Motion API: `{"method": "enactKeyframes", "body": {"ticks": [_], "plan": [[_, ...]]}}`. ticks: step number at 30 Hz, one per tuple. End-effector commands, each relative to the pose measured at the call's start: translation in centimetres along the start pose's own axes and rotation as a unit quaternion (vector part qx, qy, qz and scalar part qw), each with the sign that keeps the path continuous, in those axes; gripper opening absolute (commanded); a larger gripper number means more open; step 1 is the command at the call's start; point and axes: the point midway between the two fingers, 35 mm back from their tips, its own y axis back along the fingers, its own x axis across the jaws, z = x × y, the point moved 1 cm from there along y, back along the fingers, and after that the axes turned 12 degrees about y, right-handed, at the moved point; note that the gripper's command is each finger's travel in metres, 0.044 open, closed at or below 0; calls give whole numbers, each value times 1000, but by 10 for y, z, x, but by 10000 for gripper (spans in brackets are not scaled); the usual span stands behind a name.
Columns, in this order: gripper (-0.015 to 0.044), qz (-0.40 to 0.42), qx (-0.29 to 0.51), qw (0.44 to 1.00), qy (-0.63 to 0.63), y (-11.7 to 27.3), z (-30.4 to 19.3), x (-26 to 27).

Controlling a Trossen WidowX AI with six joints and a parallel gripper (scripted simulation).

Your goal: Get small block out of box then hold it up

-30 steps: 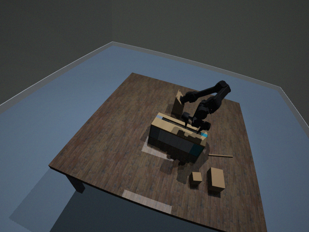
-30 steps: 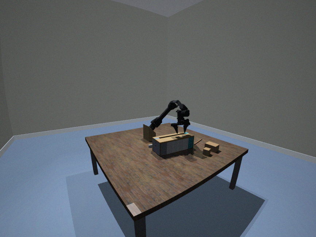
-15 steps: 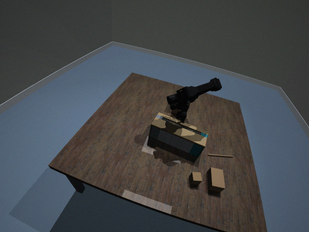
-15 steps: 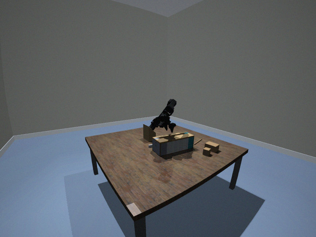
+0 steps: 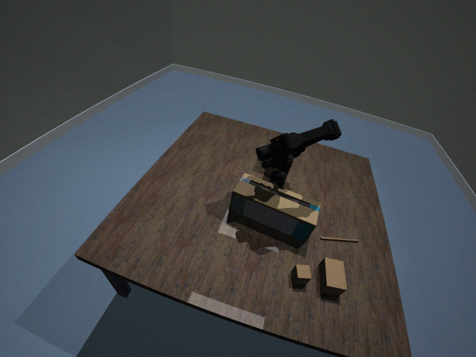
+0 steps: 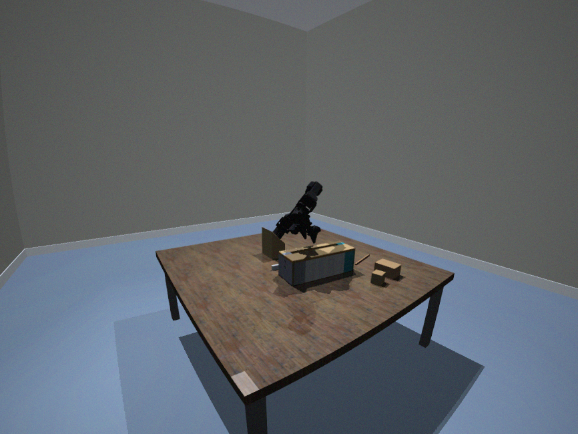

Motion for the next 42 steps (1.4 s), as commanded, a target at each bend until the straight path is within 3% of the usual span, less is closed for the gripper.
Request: {"method": "enactKeyframes", "body": {"ticks": [1,42], "plan": [[400,1,2,1000,-3,-6,3,0],[400,2,4,1000,-3,-66,30,-2]]}}
